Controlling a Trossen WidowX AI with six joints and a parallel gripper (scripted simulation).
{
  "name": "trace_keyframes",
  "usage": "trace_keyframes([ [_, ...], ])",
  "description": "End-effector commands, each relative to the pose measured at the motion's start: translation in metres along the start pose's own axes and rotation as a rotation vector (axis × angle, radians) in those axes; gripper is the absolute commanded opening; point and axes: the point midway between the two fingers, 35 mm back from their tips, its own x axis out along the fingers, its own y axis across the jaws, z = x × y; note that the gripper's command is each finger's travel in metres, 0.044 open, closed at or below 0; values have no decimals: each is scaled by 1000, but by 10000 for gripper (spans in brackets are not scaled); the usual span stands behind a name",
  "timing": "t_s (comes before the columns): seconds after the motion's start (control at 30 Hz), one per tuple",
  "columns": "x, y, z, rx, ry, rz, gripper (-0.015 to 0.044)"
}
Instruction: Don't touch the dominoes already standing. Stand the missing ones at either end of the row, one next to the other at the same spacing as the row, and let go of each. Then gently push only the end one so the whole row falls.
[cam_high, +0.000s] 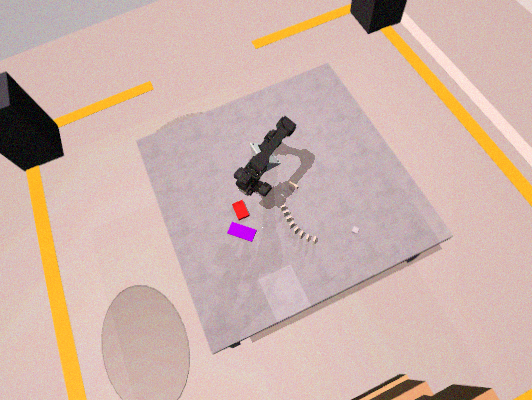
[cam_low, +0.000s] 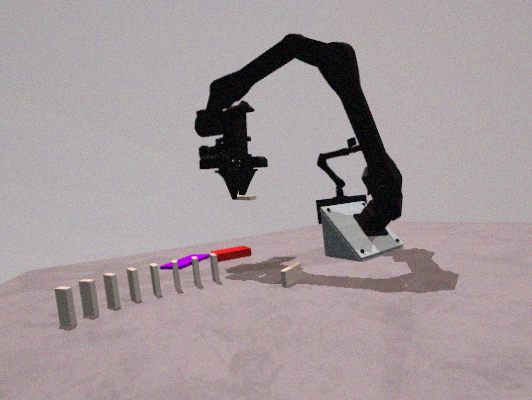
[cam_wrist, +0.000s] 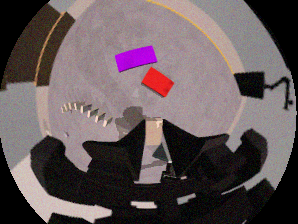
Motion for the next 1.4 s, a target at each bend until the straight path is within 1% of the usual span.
trace_keyframes([
  [0.0, 9, -1, 0, -1, -35, -33, 107],
  [0.7, 33, -2, 9, -18, -330, -166, 107],
  [1.37, 42, 1, 9, -14, -638, -212, 107],
])
